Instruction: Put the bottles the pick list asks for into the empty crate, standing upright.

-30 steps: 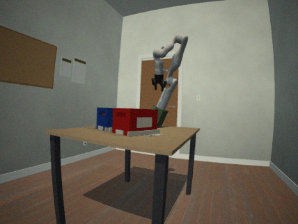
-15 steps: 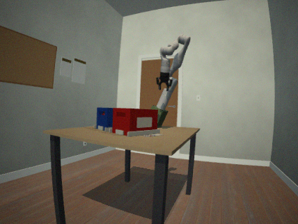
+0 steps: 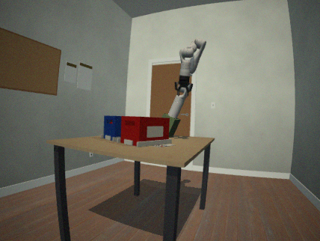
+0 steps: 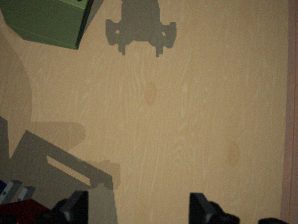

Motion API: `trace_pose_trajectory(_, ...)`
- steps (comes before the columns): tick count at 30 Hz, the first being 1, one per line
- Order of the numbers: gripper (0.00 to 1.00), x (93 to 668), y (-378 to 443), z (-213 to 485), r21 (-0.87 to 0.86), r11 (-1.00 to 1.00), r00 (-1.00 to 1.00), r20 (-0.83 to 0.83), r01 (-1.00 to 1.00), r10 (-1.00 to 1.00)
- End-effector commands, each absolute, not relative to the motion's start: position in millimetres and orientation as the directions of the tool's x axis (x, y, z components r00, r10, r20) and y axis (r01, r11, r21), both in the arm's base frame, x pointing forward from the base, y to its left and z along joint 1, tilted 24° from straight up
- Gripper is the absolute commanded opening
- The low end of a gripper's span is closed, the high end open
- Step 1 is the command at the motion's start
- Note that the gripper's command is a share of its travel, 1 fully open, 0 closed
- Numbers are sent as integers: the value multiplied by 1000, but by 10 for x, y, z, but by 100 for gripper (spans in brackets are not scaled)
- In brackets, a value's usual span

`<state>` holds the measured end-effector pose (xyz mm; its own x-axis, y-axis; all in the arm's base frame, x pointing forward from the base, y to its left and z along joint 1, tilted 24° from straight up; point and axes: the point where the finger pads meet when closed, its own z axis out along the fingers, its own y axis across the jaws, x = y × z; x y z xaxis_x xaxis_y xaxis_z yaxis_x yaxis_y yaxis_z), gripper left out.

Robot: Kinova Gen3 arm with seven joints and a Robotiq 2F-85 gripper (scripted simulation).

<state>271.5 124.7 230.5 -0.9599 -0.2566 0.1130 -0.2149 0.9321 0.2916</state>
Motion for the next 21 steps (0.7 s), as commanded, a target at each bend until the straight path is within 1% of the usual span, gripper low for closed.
trace_pose_trajectory(1, 67, 2739, 1308, 2343, 292, 932, -961, 108, -215, -256)
trace_pose_trajectory(4, 67, 2767, 1437, 2414, 292, 932, -961, 108, -215, -256)
trace_pose_trajectory(9, 67, 2768, 1649, 2548, 330, 886, -942, -34, -326, -334)
trace_pose_trajectory(18, 67, 2768, 1945, 2734, 332, 883, -941, -41, -331, -337)
trace_pose_trajectory(21, 67, 2742, 2067, 2820, 351, 848, -917, -124, -398, -379)
